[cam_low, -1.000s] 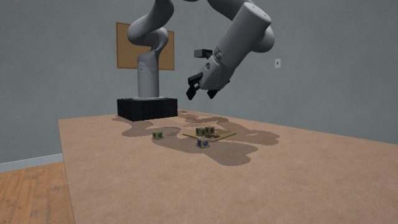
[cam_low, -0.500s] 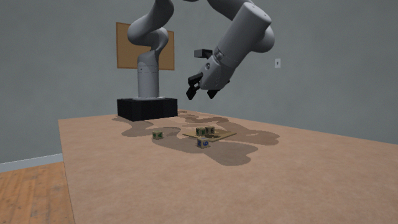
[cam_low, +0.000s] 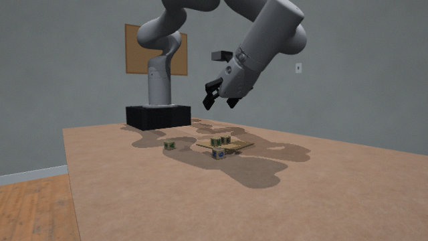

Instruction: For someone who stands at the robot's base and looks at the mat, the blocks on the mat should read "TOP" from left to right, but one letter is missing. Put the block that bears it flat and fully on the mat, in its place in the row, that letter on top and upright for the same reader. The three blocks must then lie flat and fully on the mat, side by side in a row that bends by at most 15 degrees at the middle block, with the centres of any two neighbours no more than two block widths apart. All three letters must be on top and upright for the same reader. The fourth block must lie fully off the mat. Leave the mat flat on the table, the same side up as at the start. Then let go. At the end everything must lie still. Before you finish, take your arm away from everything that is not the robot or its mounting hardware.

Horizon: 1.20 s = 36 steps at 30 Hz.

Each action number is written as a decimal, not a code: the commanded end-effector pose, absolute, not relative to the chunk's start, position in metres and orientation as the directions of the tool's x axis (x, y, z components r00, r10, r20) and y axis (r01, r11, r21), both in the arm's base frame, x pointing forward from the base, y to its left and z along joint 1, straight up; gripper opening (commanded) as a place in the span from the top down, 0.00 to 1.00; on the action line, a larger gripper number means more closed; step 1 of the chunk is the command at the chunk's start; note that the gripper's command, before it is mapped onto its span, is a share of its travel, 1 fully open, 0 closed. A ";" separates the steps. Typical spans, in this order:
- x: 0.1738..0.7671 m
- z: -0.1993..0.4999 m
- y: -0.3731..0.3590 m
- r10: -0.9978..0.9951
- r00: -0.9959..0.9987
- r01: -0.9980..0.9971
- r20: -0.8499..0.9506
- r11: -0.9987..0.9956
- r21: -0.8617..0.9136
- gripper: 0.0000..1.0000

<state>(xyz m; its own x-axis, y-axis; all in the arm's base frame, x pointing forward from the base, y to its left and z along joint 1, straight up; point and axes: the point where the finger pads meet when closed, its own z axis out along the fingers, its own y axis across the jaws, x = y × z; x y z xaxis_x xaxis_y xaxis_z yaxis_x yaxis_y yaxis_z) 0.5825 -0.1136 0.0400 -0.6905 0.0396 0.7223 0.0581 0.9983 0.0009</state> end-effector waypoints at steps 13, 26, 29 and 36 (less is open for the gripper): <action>0.625 0.039 -0.150 0.039 -0.683 0.059 0.729 0.998 0.001 0.00; 0.630 0.040 -0.164 0.043 -0.683 0.063 0.729 0.998 0.000 0.00; 0.630 0.041 -0.164 0.043 -0.683 0.063 0.729 0.998 0.000 0.00; 0.630 0.041 -0.164 0.043 -0.683 0.063 0.729 0.998 0.000 0.00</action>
